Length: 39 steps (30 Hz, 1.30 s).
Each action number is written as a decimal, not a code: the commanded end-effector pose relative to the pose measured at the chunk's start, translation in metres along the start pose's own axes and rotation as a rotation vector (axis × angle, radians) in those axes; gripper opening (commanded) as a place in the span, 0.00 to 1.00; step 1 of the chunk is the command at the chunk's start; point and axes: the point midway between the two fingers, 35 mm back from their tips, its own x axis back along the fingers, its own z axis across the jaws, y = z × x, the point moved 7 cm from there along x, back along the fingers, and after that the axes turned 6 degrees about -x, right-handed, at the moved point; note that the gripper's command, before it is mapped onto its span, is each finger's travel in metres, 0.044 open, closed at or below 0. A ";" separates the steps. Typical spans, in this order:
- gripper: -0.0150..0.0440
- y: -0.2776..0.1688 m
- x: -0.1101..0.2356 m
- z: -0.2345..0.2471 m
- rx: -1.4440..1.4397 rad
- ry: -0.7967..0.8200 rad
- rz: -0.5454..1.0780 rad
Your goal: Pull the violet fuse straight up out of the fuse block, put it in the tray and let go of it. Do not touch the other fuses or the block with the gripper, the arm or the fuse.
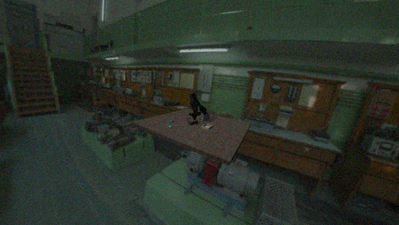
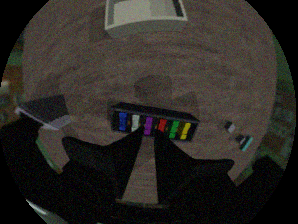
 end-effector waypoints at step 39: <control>0.37 -0.001 -0.020 0.001 0.000 0.002 0.003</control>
